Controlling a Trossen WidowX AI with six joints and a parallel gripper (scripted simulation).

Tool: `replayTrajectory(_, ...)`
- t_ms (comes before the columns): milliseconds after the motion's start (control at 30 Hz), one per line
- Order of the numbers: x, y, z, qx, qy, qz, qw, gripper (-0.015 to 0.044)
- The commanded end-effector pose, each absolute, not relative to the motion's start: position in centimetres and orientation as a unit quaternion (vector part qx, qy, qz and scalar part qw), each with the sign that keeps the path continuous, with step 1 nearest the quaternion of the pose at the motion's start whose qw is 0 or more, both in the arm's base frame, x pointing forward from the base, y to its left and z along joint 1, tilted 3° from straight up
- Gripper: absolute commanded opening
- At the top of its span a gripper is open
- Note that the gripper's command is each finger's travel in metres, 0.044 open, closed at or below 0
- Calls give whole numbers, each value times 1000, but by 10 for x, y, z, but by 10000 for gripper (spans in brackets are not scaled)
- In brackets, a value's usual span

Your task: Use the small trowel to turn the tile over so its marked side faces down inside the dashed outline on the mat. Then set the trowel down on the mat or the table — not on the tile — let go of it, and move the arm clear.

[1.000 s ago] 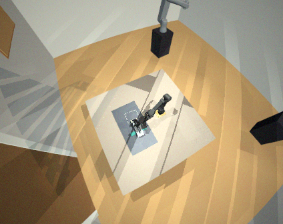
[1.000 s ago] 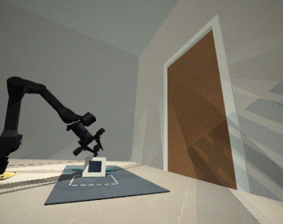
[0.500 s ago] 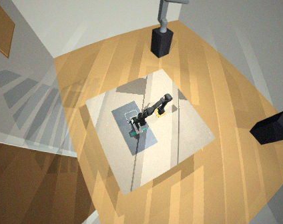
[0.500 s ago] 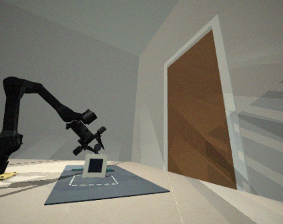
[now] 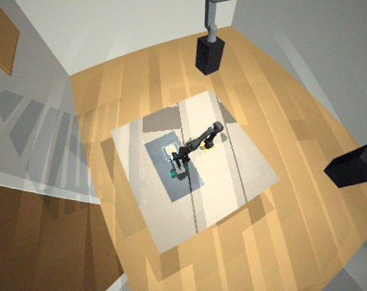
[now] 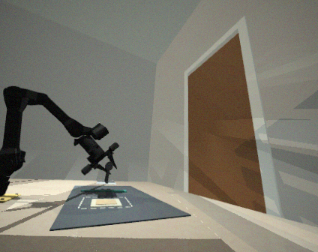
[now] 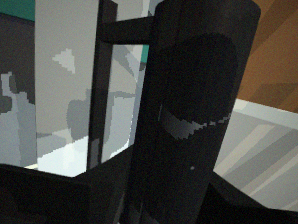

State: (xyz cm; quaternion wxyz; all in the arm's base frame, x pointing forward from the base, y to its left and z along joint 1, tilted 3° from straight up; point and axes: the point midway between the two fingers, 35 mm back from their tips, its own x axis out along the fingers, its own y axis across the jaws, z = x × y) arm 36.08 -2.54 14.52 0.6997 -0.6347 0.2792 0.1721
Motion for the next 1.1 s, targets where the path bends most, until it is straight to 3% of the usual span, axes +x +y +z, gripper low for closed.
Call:
replayTrajectory(0, 367, -11, 159, -636, 271, 167, 703, 0)
replayTrajectory(300, 370, 25, 180, -635, 270, 166, 705, 0)
replayTrajectory(1067, 370, 26, 180, -635, 270, 166, 705, 0)
